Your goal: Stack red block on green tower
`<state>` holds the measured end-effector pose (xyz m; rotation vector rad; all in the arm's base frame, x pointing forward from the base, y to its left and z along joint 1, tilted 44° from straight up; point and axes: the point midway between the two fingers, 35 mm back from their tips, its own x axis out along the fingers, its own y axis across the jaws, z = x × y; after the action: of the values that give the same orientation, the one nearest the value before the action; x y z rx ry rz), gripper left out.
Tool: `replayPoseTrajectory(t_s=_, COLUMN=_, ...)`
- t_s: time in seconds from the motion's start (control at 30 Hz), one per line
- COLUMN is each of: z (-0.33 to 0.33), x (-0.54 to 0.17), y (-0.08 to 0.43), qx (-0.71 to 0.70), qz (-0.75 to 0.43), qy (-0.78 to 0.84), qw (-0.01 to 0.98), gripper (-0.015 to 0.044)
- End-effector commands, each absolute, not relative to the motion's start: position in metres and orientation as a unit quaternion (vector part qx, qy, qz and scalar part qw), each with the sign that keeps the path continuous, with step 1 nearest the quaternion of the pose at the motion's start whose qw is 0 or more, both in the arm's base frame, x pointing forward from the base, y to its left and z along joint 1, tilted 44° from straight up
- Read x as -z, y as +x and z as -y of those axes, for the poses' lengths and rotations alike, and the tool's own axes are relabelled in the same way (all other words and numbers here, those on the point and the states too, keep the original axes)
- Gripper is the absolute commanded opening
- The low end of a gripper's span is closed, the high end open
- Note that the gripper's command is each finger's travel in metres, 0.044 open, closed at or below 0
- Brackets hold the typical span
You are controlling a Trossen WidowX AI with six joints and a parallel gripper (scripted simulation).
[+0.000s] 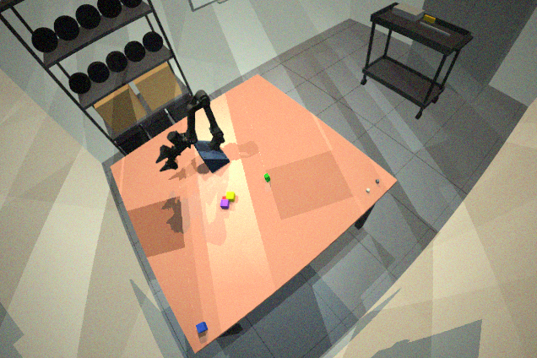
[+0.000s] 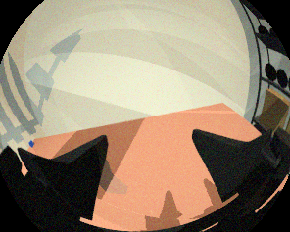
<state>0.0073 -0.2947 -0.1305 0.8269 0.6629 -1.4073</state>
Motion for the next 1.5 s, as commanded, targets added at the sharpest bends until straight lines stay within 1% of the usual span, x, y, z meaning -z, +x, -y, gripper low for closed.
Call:
replayPoseTrajectory(t_s=0.0, z=0.295, x=0.131, y=0.008, qx=0.615, qz=-0.291, qy=0.362, qw=0.637, gripper=0.0426)
replayPoseTrajectory(t_s=0.03, z=0.295, x=0.132, y=0.010, qx=0.611, qz=-0.294, qy=0.363, qw=0.639, gripper=0.0440)
replayPoseTrajectory(t_s=0.13, z=0.297, x=0.137, y=0.025, qx=0.587, qz=-0.311, qy=0.370, qw=0.650, gripper=0.0440)
replayPoseTrajectory(t_s=0.3, z=0.299, x=0.150, y=0.068, qx=0.514, qz=-0.362, qy=0.385, qw=0.676, gripper=0.0440)
replayPoseTrajectory(t_s=0.5, z=0.298, x=0.152, y=0.116, qx=0.447, qz=-0.412, qy=0.365, qw=0.705, gripper=0.0440)
replayPoseTrajectory(t_s=0.7, z=0.287, x=0.156, y=0.154, qx=0.376, qz=-0.456, qy=0.378, qw=0.712, gripper=0.0440)
replayPoseTrajectory(t_s=0.97, z=0.255, x=0.150, y=0.213, qx=0.253, qz=-0.529, qy=0.403, qw=0.702, gripper=0.0440)
replayPoseTrajectory(t_s=1.23, z=0.207, x=0.125, y=0.271, qx=0.130, qz=-0.602, qy=0.400, qw=0.679, gripper=0.0440)
replayPoseTrajectory(t_s=1.47, z=0.163, x=0.098, y=0.298, qx=0.046, qz=-0.654, qy=0.415, qw=0.631, gripper=0.0440)
